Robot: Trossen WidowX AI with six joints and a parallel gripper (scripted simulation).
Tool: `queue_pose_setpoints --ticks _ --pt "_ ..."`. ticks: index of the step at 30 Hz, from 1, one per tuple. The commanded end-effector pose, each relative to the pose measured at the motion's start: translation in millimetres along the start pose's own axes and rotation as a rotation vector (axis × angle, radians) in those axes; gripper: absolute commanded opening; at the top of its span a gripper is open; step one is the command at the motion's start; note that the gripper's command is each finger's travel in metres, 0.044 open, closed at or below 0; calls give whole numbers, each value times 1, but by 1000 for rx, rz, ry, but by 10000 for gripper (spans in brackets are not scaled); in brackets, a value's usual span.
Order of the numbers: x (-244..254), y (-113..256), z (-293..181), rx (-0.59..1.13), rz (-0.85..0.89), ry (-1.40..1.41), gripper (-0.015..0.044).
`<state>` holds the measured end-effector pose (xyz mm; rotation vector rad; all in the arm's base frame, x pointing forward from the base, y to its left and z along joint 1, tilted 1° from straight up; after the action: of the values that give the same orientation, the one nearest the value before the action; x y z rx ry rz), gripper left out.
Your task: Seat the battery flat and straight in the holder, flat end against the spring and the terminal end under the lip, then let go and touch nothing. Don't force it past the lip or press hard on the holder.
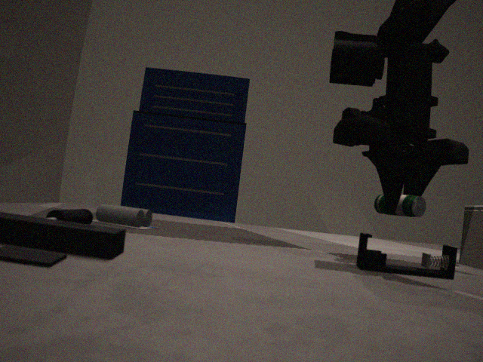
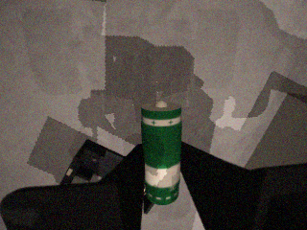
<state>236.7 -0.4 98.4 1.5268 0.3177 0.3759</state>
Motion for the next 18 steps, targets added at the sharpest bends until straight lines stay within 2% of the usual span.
queue_pose_setpoints --ticks 1,11,18 --pt "12 4 -15 -2 -3 265 88" --pt "34 15 -62 6 2 947 88" --pt "36 16 -66 7 4 1013 88"
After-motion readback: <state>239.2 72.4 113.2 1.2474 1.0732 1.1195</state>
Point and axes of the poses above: the point midway between the two fingers, 35 mm back from their tips, its own y axis back along the fingers, its own x axis across the jaws, z = x × y, the point moved 8 cm from there along y, back along the fingers, and after that the axes turned 8 degrees about -y, right-handed, at the moved point
